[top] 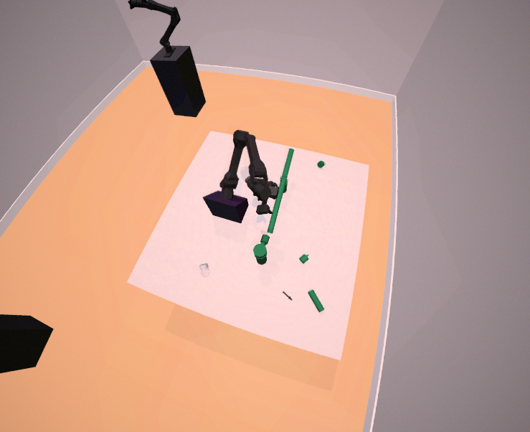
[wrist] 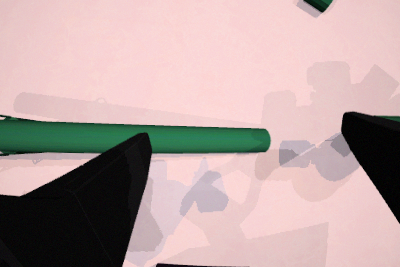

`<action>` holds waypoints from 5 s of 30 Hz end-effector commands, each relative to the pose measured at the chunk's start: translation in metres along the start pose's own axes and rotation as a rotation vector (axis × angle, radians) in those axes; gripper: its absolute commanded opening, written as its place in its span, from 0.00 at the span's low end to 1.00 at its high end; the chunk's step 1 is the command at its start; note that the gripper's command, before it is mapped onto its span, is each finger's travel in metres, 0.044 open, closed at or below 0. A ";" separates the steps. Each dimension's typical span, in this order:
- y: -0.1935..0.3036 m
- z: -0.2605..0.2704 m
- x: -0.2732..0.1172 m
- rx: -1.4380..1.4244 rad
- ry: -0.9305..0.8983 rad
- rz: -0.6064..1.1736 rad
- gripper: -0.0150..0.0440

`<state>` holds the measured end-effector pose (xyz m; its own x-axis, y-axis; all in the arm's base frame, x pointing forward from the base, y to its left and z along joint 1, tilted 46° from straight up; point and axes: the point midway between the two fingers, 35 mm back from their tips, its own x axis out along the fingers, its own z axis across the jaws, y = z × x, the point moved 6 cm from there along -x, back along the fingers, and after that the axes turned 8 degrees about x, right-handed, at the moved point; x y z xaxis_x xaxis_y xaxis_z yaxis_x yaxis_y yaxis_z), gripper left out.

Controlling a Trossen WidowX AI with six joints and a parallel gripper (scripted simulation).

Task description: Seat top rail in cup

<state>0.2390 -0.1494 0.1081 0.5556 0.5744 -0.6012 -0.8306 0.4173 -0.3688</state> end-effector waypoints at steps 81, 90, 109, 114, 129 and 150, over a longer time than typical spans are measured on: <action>0.032 0.053 0.154 -1.417 -0.379 0.420 1.00; 0.039 0.053 0.167 -1.417 -0.379 0.420 1.00; 0.055 0.054 0.193 -1.416 -0.382 0.418 1.00; 0.056 0.054 0.194 -1.416 -0.383 0.418 0.96; 0.056 0.054 0.194 -1.416 -0.383 0.418 0.52; 0.030 0.040 0.154 -1.465 -0.203 0.558 0.25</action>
<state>0.2977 0.0018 0.0185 0.0550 0.6315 -0.7735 -0.1748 -0.7566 -0.6301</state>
